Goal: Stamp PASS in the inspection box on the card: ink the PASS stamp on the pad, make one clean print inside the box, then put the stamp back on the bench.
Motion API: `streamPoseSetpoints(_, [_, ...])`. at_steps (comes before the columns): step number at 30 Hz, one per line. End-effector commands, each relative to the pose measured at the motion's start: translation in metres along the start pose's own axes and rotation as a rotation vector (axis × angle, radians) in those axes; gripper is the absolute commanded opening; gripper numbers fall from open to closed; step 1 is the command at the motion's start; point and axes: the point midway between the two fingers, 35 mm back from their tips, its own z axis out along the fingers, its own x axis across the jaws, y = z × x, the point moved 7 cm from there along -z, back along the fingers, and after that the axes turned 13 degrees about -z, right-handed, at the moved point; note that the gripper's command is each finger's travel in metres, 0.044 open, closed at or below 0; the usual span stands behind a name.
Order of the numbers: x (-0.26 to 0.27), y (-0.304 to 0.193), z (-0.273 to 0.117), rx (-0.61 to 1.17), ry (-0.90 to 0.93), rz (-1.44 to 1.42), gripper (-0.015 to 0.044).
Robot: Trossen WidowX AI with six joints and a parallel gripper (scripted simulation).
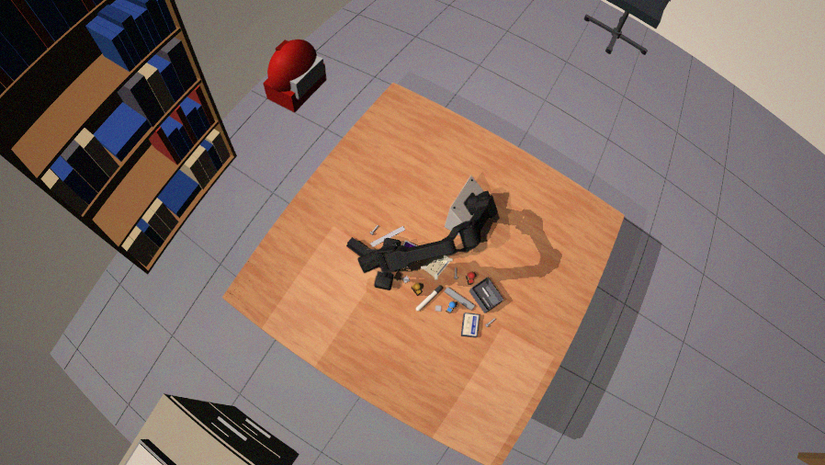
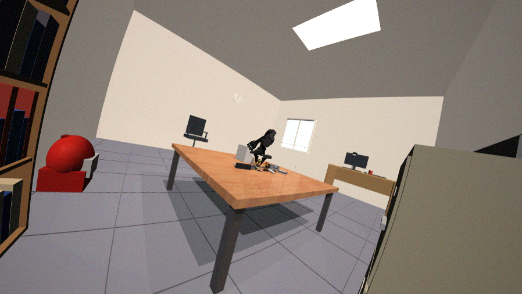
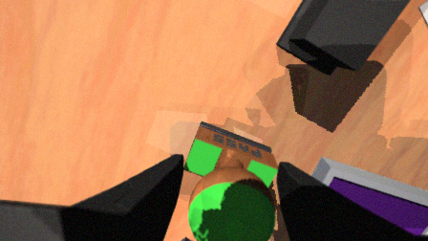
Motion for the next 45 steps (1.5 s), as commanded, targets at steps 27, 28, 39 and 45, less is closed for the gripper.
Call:
streamPoseSetpoints(27, [-0.001, -0.002, 0.03, 0.005, 0.0, 0.001, 0.0184])
streamPoseSetpoints(28, [-0.001, -0.002, 0.03, 0.005, 0.0, 0.001, 0.021])
streamPoseSetpoints(39, [-0.001, 0.002, -0.059, 0.005, -0.001, 0.008, 0.027])
streamPoseSetpoints(45, [-0.004, -0.001, -0.087, 0.007, 0.0, 0.01, 0.027])
